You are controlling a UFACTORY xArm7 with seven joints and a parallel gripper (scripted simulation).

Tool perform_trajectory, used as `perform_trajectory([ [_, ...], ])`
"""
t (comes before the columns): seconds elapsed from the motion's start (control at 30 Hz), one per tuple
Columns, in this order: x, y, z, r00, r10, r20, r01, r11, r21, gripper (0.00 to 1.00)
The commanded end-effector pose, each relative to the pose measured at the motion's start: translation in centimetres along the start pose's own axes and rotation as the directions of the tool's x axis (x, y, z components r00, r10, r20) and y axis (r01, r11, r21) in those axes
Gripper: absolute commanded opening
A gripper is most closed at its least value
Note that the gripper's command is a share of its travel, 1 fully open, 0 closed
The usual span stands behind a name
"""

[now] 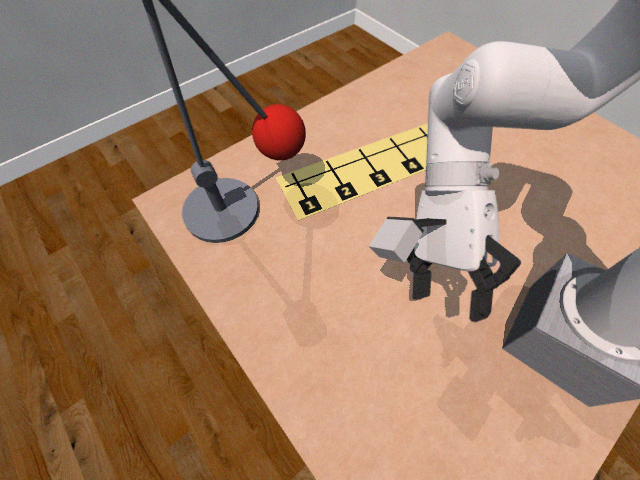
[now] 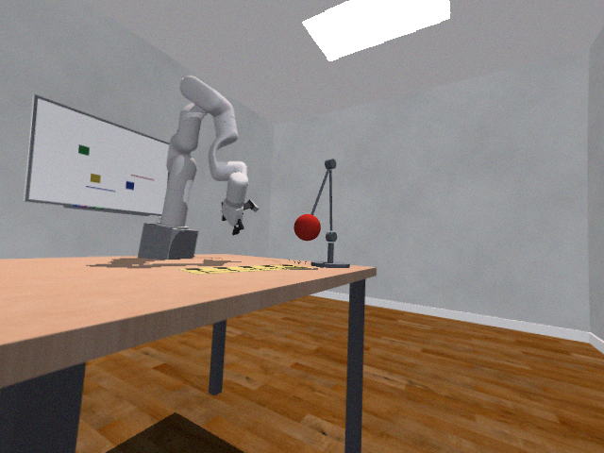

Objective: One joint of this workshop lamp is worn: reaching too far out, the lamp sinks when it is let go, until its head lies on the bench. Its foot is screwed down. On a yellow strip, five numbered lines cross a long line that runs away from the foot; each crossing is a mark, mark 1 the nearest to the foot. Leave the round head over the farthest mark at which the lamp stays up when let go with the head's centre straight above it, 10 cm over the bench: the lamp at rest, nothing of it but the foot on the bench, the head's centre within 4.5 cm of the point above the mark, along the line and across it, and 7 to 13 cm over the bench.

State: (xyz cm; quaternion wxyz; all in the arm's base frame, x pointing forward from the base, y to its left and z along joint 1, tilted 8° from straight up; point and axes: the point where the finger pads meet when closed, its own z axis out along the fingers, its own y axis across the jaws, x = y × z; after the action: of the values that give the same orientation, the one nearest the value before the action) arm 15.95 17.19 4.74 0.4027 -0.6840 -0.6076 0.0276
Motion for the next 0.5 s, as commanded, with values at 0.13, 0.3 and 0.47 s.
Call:
perform_trajectory([
  [0.13,0.4,0.4,-0.9,0.998,0.057,-0.023,-0.056,0.998,0.011,1.00],
  [0.3,0.9,1.0,-2.3,0.986,0.153,-0.059,-0.151,0.988,0.034,1.00],
  [0.47,1.4,1.7,-3.7,0.964,0.249,-0.092,-0.244,0.968,0.060,1.00],
])
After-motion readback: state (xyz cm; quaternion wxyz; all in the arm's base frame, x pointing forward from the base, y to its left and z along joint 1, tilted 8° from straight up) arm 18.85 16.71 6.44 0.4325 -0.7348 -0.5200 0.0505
